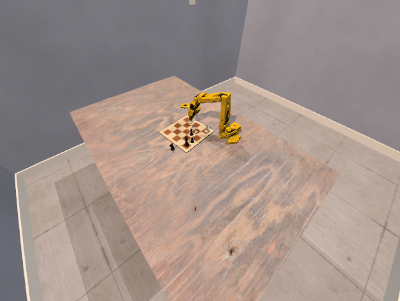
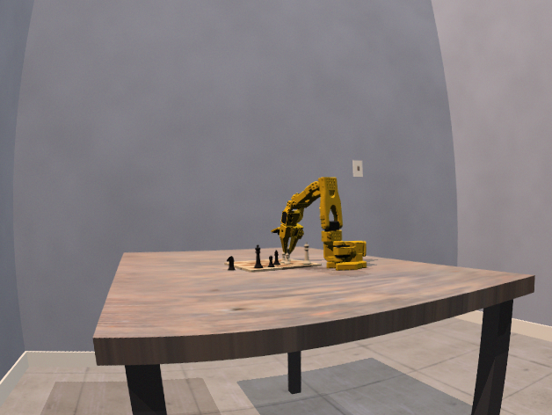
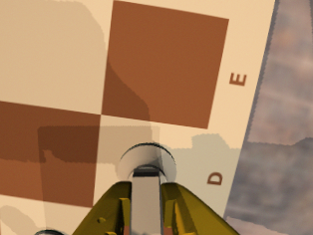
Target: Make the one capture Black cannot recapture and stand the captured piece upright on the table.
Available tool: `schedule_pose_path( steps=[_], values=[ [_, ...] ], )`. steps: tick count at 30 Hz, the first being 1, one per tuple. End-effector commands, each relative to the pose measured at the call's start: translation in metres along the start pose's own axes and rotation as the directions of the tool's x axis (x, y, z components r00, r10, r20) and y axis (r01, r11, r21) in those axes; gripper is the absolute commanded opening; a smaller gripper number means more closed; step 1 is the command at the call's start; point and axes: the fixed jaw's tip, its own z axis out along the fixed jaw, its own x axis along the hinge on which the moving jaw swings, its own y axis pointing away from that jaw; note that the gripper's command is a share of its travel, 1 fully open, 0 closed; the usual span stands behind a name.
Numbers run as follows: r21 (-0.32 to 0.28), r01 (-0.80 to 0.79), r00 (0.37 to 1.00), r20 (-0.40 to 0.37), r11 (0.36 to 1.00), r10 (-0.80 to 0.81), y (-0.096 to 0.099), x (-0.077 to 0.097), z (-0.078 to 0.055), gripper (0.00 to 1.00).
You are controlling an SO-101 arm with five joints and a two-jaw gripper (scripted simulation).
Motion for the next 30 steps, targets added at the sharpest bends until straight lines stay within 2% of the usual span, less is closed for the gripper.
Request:
schedule_pose_path(
  steps=[1,14,30],
  values=[
    [0.002,-0.004,1.000,-0.024,1.000,0.004,-0.0024,0.0064,0.0008,0.00],
    [0.002,-0.004,1.000,-0.024,1.000,0.004,-0.0025,0.0065,0.0006,0.01],
    [0.002,-0.004,1.000,-0.024,1.000,0.004,-0.0025,0.0065,0.0006,0.13]
  ],
)
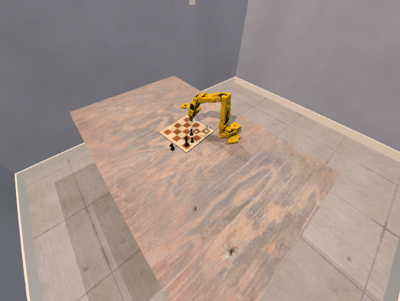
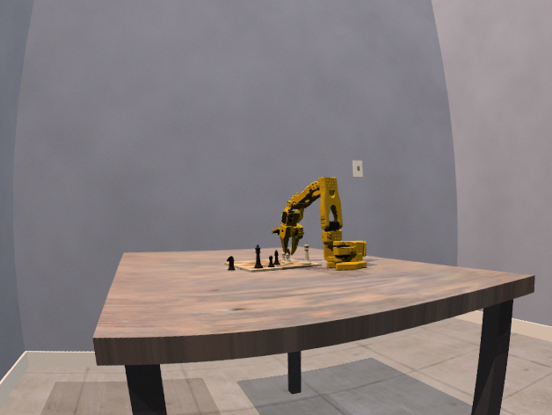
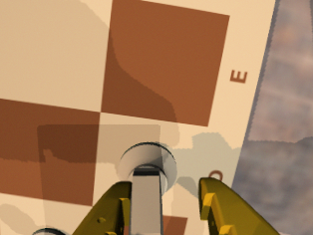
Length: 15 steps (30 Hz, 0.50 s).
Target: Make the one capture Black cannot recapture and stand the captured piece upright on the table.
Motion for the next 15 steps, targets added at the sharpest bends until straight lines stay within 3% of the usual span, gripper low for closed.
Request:
schedule_pose_path(
  steps=[1,15],
  values=[
    [0.002,-0.004,1.000,-0.020,1.000,0.004,-0.0024,0.0055,0.0005,0.13],
    [-0.002,-0.004,1.000,-0.020,1.000,0.004,0.0012,0.0055,0.0005,0.13]
  ],
)
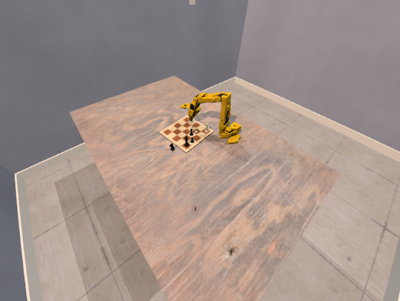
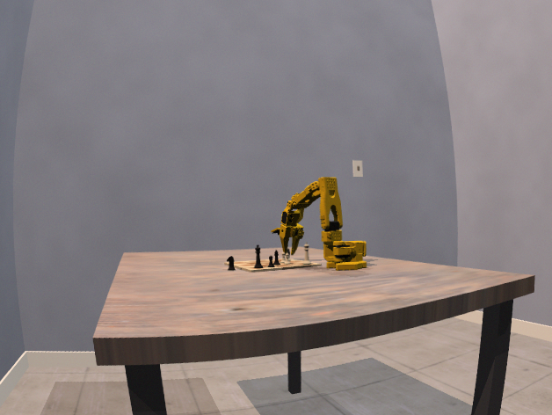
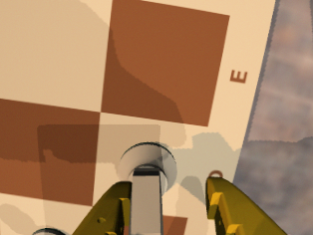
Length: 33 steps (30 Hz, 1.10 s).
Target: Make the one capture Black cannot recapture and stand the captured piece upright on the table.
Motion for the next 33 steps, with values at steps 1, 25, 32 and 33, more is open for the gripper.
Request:
schedule_pose_path(
  steps=[1,25,32,33],
  values=[
    [-0.003,-0.004,1.000,-0.020,1.000,0.004,0.0016,0.0055,0.0005,0.13],
    [-0.011,0.018,1.000,-0.020,1.000,-0.019,0.0077,0.0077,0.0001,0.13],
    [-0.011,0.020,1.000,-0.020,1.000,-0.020,0.0081,0.0058,-0.0008,0.13],
    [-0.011,0.020,1.000,-0.020,1.000,-0.020,0.0081,0.0058,-0.0008,0.13]
  ],
)
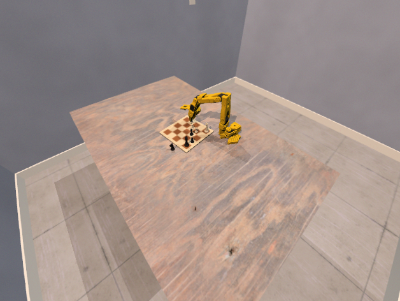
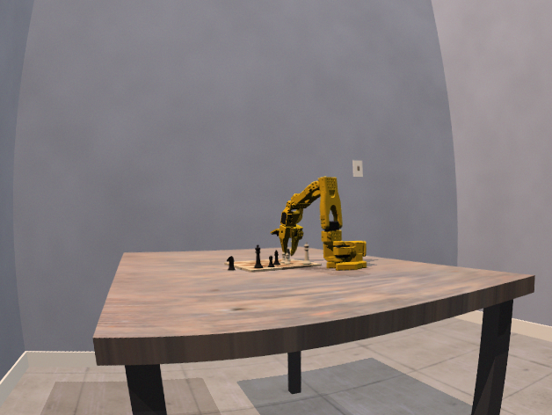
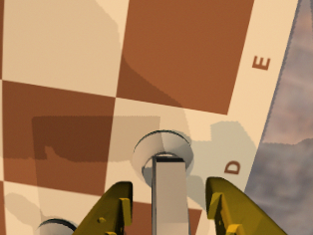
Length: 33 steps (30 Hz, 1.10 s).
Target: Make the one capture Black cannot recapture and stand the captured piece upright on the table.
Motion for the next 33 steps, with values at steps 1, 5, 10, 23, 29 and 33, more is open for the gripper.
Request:
schedule_pose_path(
  steps=[1,5,10,23,29,33],
  values=[
    [-0.004,0.002,1.000,0.000,1.000,-0.002,0.003,0.000,-0.001,0.13],
    [-0.004,0.002,1.000,0.000,1.000,-0.002,0.003,0.000,-0.001,0.13],
    [-0.004,0.002,1.000,0.000,1.000,-0.002,0.003,0.000,-0.003,0.13],
    [-0.004,0.002,1.000,0.000,1.000,-0.002,0.003,-0.005,-0.018,0.13],
    [-0.004,0.002,1.000,0.000,1.000,-0.002,0.003,-0.009,-0.033,0.13],
    [-0.004,0.002,1.000,0.000,1.000,-0.002,0.003,-0.011,-0.043,0.13]
  ],
)
